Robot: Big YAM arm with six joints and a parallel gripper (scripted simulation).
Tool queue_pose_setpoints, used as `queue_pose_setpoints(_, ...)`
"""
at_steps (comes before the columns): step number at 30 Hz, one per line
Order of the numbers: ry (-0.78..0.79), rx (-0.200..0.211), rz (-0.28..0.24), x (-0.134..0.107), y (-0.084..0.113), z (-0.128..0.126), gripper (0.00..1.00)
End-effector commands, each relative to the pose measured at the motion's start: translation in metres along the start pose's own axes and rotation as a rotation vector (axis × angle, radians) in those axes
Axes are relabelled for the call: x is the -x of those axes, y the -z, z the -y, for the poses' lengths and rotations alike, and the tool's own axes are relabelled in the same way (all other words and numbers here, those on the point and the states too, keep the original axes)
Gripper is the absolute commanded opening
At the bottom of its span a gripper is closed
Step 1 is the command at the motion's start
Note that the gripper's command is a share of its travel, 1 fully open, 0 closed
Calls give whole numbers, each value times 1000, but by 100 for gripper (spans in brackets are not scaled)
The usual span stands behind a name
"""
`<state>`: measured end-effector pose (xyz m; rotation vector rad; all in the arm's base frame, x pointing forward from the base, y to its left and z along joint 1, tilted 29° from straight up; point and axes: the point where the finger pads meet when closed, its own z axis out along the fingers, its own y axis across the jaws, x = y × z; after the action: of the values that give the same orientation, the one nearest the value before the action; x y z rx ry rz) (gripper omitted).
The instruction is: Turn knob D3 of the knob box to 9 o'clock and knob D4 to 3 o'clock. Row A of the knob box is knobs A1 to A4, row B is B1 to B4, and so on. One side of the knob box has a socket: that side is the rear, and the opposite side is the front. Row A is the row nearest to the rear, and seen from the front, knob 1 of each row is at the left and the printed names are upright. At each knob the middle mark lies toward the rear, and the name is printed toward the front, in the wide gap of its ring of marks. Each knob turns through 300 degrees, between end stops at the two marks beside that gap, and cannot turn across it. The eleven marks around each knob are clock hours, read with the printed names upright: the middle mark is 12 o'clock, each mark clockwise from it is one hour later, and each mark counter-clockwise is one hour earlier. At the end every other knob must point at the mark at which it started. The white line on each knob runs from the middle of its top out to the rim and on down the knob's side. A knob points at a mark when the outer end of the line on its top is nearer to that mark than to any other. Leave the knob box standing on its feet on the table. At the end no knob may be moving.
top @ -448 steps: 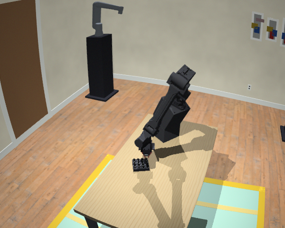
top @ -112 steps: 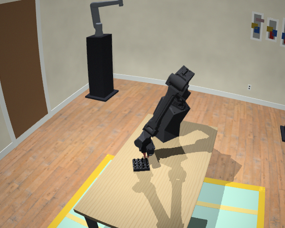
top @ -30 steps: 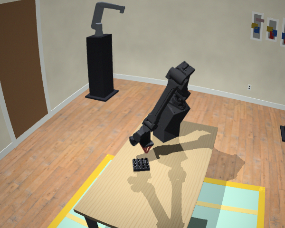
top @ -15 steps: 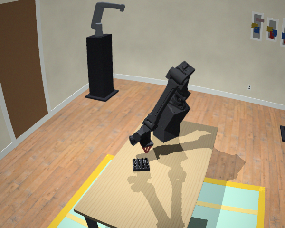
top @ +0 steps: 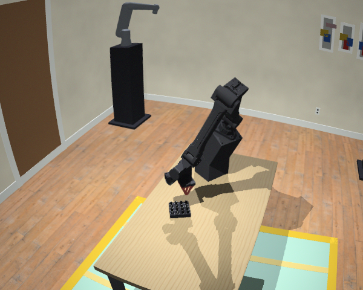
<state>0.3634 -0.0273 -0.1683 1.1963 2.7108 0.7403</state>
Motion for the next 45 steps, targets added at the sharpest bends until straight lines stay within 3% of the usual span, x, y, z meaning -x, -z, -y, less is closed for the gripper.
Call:
queue_pose_setpoints(1, -8, 9, 22, 5, 10, -5, 19)
queue_pose_setpoints(17, 10, 18, 32, 7, 7, -11, 19)
queue_pose_setpoints(21, -6, 3, 11, 2, -4, -1, 19)
queue_pose_setpoints(45, 2, 4, 10, 1, -29, -5, 19)
